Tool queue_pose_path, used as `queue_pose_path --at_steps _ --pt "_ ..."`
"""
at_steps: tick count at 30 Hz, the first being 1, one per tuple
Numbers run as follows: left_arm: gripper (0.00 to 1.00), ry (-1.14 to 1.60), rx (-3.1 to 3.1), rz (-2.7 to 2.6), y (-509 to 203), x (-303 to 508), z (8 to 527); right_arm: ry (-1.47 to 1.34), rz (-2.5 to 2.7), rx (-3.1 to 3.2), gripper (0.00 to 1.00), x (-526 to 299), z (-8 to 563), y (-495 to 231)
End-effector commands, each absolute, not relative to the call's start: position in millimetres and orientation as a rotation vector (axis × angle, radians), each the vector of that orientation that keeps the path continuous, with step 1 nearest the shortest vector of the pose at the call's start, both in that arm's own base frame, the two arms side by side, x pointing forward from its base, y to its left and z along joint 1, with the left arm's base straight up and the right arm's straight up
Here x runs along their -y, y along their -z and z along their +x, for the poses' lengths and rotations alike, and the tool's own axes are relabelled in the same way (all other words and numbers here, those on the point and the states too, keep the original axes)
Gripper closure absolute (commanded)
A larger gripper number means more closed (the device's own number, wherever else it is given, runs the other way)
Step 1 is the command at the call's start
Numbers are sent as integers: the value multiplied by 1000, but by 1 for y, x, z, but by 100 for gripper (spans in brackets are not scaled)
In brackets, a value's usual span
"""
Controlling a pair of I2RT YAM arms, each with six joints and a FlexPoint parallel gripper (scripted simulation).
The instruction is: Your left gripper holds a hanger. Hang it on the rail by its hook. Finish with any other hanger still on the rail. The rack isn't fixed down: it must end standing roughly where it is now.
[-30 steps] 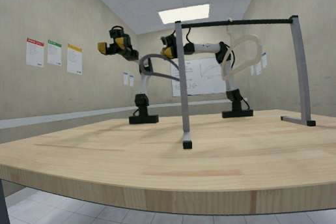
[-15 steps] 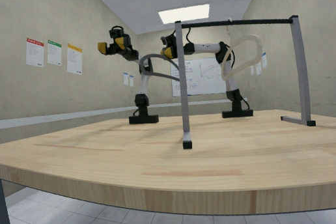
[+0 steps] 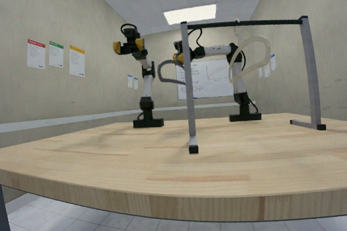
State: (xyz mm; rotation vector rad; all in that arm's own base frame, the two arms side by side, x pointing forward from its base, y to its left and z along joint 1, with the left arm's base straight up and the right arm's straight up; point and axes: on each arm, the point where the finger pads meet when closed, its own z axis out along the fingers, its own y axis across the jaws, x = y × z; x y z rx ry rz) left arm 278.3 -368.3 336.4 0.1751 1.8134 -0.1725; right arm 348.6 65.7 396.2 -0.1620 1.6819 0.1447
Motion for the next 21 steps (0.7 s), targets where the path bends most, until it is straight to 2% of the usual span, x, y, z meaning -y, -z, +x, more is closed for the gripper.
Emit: queue_pose_path --at_steps 1,11,15,21 --pt "100 164 -1801 93 -333 328 247 -244 -308 -1781 0 -109 306 -403" --pt "100 88 -1787 43 -286 252 212 -503 -663 -1766 0 -172 195 -435" --pt "100 61 -1789 17 -279 240 215 -549 -730 -1754 0 -175 172 -440" --pt "100 -47 -1791 -83 -269 226 240 -683 -923 -1702 0 -168 109 -453"
